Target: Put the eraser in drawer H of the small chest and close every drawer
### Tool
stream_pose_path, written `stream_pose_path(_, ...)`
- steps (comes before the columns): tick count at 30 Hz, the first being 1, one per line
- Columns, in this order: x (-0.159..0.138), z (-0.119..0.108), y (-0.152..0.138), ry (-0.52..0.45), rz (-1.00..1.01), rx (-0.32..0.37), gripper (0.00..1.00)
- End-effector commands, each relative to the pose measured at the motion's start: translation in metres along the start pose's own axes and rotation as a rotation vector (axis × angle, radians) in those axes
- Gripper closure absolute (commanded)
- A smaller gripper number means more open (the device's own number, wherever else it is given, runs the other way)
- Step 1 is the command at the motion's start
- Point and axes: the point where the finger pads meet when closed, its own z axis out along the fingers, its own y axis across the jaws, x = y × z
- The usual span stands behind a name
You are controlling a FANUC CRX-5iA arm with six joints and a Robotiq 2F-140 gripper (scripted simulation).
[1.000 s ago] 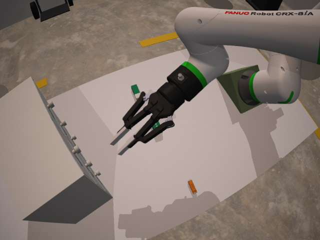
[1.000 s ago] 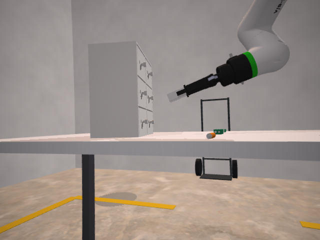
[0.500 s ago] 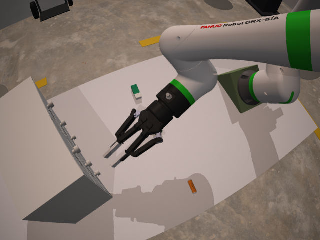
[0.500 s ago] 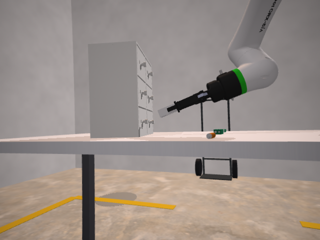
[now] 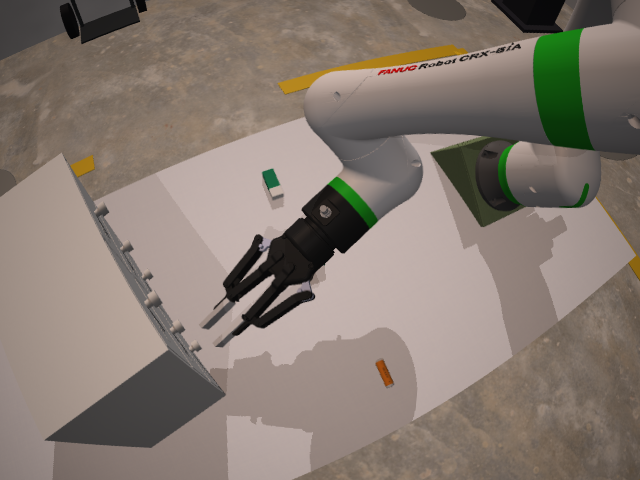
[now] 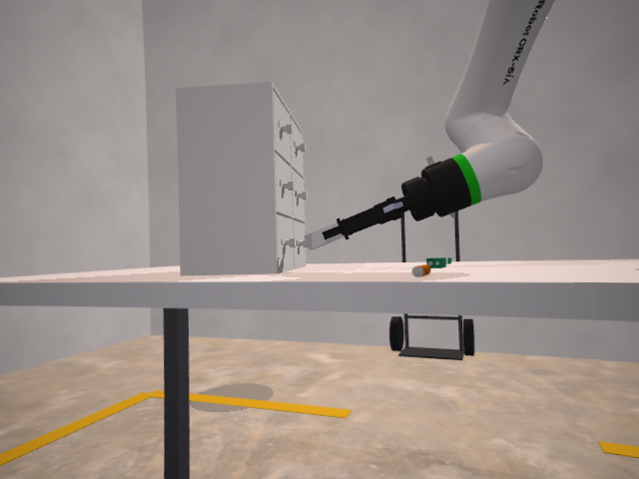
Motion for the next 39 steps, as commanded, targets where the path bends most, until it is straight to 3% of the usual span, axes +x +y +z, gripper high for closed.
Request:
stream_pose_path(1, 0.000, 0.000, 0.000, 0.000, 0.000, 0.000, 0.80)
stream_pose_path(24, 0.000, 0.001, 0.000, 0.000, 0.000, 0.000, 0.80)
stream_pose_path(39, -0.006, 0.016, 0.000, 0.000, 0.000, 0.000, 0.80)
